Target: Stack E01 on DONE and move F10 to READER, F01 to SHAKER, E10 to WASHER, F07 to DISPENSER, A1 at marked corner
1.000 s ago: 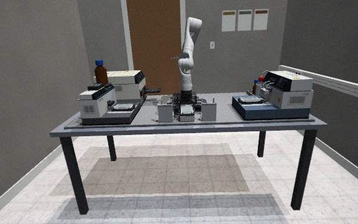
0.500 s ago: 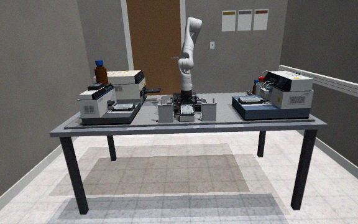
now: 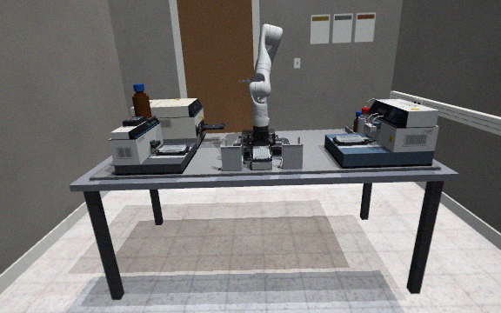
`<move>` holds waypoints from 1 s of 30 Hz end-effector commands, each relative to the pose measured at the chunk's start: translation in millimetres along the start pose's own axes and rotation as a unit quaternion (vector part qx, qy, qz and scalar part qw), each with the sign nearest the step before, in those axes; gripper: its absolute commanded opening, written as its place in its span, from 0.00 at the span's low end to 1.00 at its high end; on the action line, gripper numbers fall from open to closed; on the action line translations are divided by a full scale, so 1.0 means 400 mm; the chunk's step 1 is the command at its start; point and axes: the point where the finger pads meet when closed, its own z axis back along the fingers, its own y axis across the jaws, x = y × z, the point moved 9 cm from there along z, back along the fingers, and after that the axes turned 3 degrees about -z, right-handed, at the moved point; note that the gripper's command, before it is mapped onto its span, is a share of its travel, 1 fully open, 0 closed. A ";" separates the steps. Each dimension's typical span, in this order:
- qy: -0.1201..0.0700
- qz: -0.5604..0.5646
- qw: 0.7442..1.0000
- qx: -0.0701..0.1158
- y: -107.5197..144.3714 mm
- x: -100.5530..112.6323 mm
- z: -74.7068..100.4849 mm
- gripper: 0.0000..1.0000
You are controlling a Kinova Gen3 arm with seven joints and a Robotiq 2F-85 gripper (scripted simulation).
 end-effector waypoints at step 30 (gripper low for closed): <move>0.000 -0.001 1.000 0.000 0.000 0.000 0.031 0.94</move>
